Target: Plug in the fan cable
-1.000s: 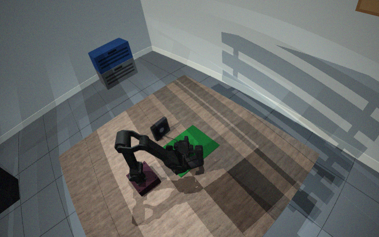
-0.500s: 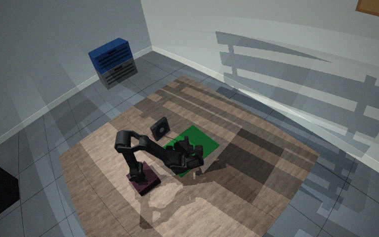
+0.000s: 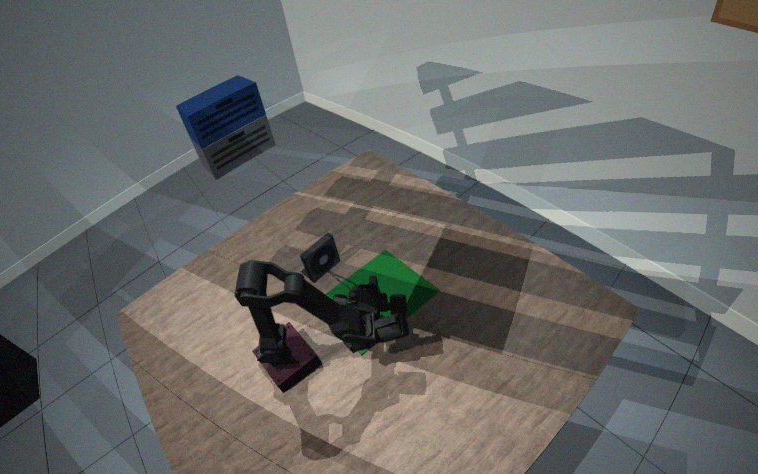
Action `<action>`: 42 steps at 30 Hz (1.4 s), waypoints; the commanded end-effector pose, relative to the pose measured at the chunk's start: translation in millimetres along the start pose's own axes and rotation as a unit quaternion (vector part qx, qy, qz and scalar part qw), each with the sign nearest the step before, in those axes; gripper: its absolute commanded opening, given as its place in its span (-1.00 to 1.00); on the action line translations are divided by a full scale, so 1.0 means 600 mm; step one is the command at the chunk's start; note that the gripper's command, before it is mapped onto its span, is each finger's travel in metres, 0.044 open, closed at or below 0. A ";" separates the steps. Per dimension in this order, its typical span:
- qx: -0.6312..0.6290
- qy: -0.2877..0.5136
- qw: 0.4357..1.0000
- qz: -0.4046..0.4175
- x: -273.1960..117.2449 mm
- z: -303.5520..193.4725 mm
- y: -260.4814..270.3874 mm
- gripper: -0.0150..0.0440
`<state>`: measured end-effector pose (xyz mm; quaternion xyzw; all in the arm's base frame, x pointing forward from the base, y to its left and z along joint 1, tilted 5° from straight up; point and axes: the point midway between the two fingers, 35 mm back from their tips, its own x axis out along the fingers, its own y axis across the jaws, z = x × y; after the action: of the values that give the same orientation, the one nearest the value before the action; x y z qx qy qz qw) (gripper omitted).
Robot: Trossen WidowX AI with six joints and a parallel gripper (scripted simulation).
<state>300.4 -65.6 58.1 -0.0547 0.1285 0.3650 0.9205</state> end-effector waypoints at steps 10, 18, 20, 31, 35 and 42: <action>0.001 -0.002 1.000 0.000 -0.002 -0.020 0.000 -0.49; 0.001 -0.001 1.000 0.000 -0.003 -0.031 0.001 -0.49; 0.001 -0.001 1.000 0.000 -0.002 -0.034 0.001 -0.49; 0.001 -0.001 1.000 0.000 0.000 -0.049 0.001 -0.49; 0.001 -0.001 1.000 0.000 0.001 -0.054 0.001 -0.49; 0.001 -0.001 1.000 0.000 0.003 -0.063 0.001 -0.49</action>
<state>294.4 -71.4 24.6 -0.0530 0.1298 0.3645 0.9206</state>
